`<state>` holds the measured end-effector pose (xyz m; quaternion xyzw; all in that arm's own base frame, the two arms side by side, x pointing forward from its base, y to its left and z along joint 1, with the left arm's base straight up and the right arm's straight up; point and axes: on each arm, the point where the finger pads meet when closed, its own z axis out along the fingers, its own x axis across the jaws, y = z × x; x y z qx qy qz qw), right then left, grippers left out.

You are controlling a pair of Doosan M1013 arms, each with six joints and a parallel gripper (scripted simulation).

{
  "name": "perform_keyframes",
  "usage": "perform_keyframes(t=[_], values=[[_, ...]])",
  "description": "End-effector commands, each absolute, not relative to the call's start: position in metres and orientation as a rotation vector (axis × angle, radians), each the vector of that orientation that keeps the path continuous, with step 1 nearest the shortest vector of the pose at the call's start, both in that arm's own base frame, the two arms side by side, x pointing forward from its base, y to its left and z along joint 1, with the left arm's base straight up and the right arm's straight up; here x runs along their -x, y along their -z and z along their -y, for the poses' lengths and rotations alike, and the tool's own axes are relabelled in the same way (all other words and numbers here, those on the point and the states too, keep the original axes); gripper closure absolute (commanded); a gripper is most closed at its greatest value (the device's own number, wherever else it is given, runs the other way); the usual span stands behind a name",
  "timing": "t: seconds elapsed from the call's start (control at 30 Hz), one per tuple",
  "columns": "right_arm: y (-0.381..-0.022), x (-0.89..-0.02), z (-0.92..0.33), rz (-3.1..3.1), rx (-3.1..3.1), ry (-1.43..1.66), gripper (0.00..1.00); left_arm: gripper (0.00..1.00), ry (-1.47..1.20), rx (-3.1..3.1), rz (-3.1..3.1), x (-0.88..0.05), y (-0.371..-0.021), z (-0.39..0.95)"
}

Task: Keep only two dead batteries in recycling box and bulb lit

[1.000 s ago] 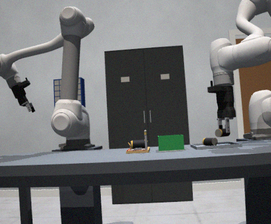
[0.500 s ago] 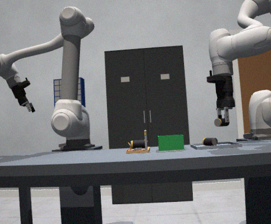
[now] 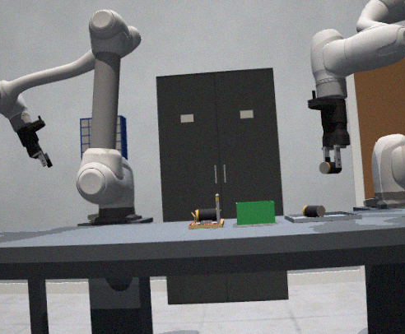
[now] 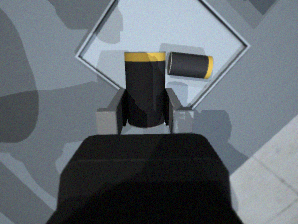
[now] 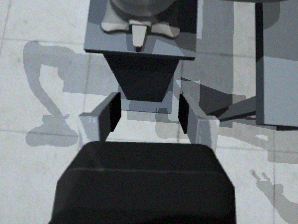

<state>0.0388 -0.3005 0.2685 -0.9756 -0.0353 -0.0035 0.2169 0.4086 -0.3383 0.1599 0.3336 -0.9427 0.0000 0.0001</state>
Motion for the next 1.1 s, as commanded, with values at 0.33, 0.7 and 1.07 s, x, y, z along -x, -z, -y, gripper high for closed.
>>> perform_keyframes(t=[0.33, 0.7, 1.07], values=[[-0.2689, -0.0389, 0.3008, 0.098, 2.704, 0.010, 0.00, 0.43, -0.002, -1.242, 2.887, -0.4088, -0.1606, 0.3387], [-0.2689, -0.0389, 0.3008, 0.098, 2.704, 0.010, 0.00, 0.43, -0.002, -1.703, 2.641, -0.4088, -0.1606, 0.3387], [-0.2689, -0.0389, 0.3008, 0.098, 2.704, 0.010, 0.00, 0.43, -0.002, -2.193, 2.250, -0.4088, -0.1606, 0.3387]])
